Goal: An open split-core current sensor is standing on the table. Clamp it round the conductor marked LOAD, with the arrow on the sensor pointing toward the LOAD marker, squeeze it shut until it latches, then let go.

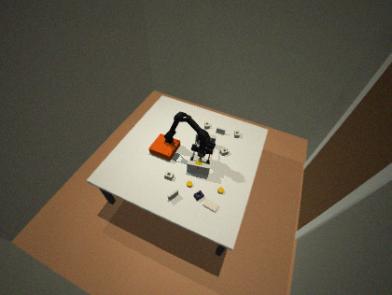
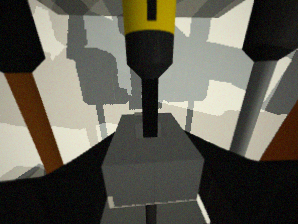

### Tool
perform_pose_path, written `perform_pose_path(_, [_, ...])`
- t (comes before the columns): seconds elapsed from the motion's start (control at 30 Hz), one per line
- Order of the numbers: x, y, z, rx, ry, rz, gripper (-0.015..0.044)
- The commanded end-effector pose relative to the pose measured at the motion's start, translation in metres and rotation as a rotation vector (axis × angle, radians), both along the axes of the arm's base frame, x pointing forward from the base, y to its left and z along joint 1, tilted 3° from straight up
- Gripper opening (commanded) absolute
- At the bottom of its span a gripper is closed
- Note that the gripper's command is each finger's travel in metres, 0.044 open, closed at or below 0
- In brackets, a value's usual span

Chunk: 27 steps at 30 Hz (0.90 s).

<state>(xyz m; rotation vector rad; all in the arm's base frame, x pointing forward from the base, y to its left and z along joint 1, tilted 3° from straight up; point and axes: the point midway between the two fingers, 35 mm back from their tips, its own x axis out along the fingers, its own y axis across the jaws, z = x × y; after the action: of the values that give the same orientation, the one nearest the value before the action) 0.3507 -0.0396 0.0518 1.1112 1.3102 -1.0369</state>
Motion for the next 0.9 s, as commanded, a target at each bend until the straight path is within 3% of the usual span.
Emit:
perform_pose_path(0.0, [0.0,0.0,0.0002,0.0,0.0,0.0,0.0131])
perform_pose_path(0.2, [0.0,0.0,0.0002,0.0,0.0,0.0,0.0269])
perform_pose_path(0.87, [0.0,0.0,0.0002,0.0,0.0,0.0,0.0269])
